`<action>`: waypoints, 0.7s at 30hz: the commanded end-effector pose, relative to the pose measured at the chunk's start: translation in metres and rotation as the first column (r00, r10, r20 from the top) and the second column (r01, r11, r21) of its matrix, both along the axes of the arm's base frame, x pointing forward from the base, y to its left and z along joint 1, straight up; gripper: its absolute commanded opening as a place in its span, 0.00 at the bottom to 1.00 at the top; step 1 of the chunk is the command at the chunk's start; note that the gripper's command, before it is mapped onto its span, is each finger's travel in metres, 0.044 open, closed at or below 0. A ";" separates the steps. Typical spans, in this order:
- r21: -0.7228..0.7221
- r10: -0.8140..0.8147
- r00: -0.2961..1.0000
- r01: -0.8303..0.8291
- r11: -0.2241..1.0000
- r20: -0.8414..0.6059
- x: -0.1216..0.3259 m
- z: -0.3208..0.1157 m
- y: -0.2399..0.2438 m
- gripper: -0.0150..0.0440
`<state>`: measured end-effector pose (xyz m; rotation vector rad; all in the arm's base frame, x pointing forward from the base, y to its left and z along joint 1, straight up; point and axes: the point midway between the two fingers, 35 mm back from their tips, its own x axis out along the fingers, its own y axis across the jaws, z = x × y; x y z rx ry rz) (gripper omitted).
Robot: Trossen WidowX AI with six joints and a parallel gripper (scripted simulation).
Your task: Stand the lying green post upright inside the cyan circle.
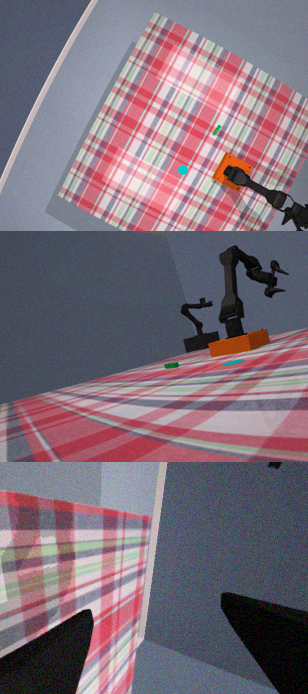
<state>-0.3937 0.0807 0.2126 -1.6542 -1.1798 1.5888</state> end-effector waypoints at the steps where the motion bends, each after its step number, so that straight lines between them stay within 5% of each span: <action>1: -0.002 0.009 1.000 -0.009 1.000 0.005 0.000 0.000 -0.003 0.89; 7: -0.086 0.304 0.940 -0.294 0.952 0.157 0.005 -0.011 -0.089 0.65; 14: -0.214 0.653 0.686 -0.619 0.756 0.321 0.040 -0.024 -0.194 0.65; 21: -0.353 0.859 0.274 -0.825 0.441 0.432 0.104 -0.037 -0.281 0.65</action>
